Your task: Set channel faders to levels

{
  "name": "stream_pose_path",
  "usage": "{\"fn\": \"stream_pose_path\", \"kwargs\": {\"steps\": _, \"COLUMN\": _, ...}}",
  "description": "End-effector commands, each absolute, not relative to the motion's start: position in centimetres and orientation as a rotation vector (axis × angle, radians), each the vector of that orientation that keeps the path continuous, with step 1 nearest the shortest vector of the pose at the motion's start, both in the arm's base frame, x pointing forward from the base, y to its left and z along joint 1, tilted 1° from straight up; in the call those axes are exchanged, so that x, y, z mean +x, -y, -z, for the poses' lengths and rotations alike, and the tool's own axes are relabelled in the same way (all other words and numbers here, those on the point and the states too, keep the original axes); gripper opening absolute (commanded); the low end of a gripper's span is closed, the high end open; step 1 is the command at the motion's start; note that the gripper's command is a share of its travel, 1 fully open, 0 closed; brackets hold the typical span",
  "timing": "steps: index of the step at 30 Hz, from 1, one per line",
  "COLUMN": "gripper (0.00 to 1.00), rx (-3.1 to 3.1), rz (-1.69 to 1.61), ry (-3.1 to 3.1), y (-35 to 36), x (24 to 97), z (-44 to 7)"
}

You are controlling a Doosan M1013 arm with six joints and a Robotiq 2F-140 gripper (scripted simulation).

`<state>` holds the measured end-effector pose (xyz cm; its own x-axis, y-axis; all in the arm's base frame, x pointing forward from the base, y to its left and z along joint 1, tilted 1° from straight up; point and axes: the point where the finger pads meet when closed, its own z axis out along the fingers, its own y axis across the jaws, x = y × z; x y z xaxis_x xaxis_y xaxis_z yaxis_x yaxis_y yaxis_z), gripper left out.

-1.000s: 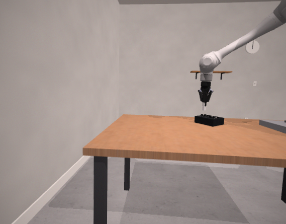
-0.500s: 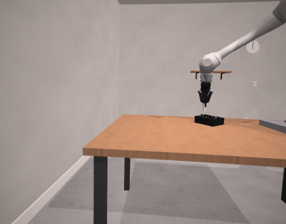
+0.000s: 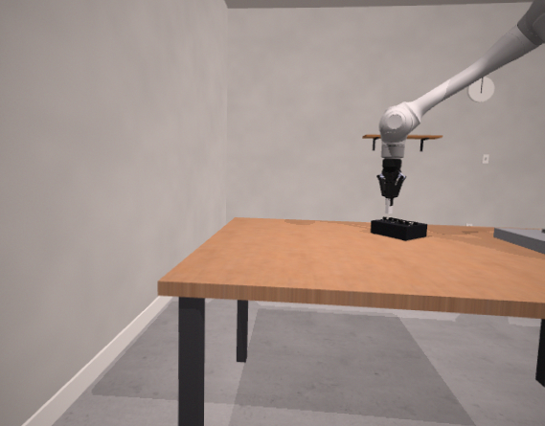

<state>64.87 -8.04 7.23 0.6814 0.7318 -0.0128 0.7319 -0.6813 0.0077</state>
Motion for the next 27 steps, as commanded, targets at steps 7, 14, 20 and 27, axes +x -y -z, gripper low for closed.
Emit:
{"fn": "stream_pose_path", "kwargs": {"steps": 7, "gripper": 0.00, "rx": 2.869, "rz": 0.013, "ry": -1.249, "y": 8.05, "x": 64.86, "z": -6.85}}
{"fn": "stream_pose_path", "kwargs": {"steps": 14, "gripper": 0.00, "rx": 2.869, "rz": 0.013, "ry": -1.249, "y": 8.06, "x": 64.86, "z": -6.58}}
{"fn": "stream_pose_path", "kwargs": {"steps": 20, "gripper": 0.00, "rx": 2.869, "rz": 0.013, "ry": -1.249, "y": 8.06, "x": 64.86, "z": -6.50}}
{"fn": "stream_pose_path", "kwargs": {"steps": 27, "gripper": 0.00, "rx": 2.869, "rz": 0.013, "ry": -1.249, "y": 8.06, "x": 64.86, "z": -6.47}}
